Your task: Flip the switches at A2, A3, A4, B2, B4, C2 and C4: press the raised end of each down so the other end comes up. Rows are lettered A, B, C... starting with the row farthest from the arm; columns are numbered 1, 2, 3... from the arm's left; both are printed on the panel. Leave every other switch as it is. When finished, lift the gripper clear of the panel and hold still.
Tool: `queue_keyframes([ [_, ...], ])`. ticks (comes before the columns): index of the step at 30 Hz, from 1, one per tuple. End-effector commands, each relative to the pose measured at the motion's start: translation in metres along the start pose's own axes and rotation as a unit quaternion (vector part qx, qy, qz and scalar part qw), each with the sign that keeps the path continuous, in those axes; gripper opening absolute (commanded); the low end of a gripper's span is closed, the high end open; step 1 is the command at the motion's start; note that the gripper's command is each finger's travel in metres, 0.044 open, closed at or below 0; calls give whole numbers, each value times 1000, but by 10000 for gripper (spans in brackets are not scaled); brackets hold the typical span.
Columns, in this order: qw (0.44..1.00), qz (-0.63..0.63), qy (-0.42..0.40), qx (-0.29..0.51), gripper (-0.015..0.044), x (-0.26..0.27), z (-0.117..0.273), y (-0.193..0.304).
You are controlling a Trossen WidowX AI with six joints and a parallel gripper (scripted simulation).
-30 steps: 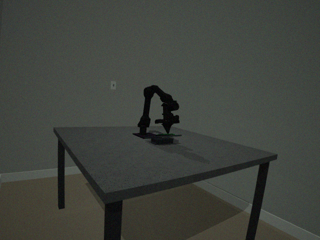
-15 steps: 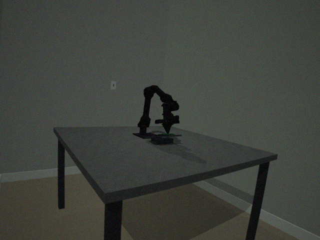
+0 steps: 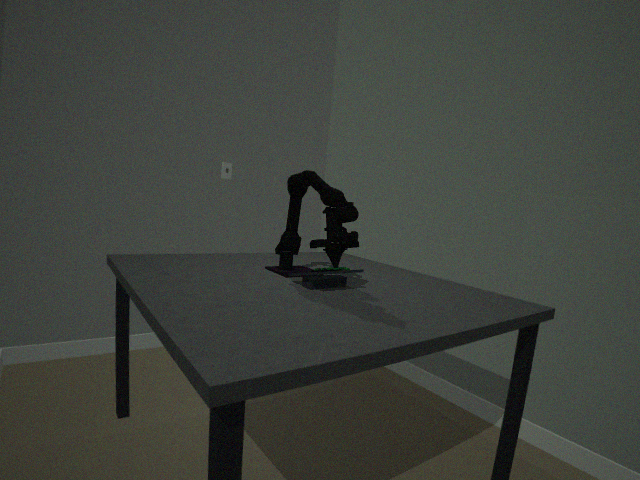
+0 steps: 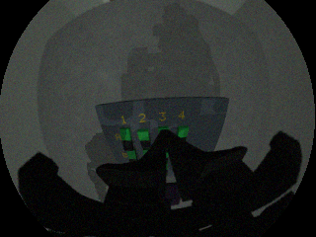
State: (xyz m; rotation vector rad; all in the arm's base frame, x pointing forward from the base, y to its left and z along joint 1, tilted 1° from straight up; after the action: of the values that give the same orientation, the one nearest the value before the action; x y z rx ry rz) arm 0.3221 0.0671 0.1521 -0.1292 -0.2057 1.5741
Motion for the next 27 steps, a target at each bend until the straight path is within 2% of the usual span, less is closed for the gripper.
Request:
queue_keyframes([
  [1, 1000, 1, -2, 3, 0, 0, -2, 1],
  [8, 1000, 1, -2, 3, 0, 0, -3, 1],
  [14, 1000, 1, -4, -9, 0, -1, 63, 5],
  [23, 1000, 2, -3, -9, 0, -26, 63, -1],
  [27, 1000, 2, -1, 2, 0, -26, 31, -4],
])
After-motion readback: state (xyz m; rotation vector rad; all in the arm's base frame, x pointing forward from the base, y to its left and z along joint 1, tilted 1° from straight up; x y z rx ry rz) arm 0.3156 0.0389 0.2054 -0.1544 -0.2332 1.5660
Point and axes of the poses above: the point midway between the two fingers, 35 mm back from their tips, its own z axis back along the fingers, its own x axis across the jaws, y = z × x, the point moved 5 cm from there along z, back along the fingers, and after that the axes turned 12 degrees about -z, right-handed, at the moved point
